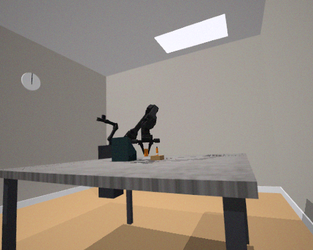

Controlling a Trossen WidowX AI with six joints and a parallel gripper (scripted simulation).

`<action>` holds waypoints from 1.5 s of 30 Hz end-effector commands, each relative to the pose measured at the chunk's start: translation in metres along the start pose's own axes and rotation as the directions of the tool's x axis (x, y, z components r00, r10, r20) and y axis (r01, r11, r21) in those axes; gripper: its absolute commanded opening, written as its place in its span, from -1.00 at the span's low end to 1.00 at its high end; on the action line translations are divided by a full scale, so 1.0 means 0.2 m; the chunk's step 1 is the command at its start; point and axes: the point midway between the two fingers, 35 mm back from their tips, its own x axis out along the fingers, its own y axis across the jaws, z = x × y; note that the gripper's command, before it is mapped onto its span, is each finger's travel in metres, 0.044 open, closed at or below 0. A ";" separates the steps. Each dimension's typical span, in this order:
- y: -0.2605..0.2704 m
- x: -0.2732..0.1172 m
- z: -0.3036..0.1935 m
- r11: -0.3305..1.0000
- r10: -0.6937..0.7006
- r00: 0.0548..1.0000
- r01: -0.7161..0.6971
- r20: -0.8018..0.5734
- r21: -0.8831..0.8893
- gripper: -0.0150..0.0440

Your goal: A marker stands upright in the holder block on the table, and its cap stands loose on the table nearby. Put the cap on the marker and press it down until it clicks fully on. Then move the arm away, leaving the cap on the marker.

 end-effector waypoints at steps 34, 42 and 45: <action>0.23 -0.28 -0.33 1.000 0.000 1.000 0.000 0.010 -0.006 -0.49; 0.29 -0.32 -0.45 1.000 0.000 1.000 0.000 0.008 -0.006 -0.49; 0.30 -0.33 -0.49 1.000 0.000 1.000 0.000 0.007 -0.006 -0.49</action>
